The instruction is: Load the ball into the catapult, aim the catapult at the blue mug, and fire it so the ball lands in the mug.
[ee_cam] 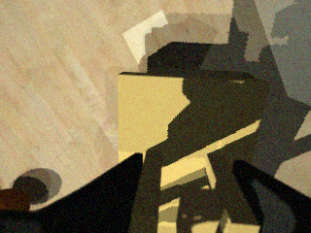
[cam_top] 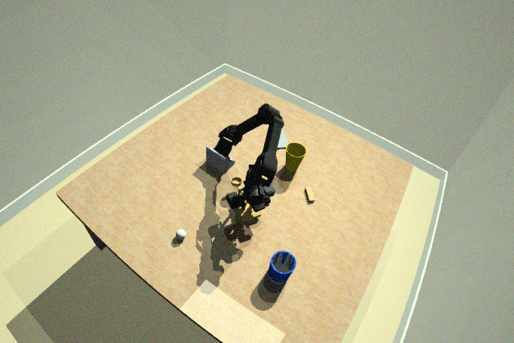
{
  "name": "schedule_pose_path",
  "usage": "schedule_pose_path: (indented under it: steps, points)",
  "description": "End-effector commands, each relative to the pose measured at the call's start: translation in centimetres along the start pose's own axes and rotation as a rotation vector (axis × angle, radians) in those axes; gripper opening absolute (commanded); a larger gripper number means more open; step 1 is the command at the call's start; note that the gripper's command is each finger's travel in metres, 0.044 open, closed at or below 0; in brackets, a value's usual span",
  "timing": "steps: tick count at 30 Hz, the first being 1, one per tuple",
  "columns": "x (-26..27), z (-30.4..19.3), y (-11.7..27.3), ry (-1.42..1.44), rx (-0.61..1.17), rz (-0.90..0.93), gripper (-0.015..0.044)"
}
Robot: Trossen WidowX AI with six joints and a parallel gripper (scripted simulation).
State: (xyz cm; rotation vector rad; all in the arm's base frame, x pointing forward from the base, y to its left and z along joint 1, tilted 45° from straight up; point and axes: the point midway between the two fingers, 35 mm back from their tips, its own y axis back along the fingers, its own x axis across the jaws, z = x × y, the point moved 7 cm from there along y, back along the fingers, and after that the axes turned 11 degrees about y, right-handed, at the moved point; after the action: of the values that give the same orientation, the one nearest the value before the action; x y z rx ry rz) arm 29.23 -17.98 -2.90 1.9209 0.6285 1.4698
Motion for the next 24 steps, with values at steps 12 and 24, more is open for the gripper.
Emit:
schedule_pose_path:
  steps: [12,24]
  points:
    - [0.02,-0.04,-0.98,0.000,0.000,0.001,0.0000]
    - [0.02,-0.04,-0.98,0.000,0.000,0.001,0.0315]
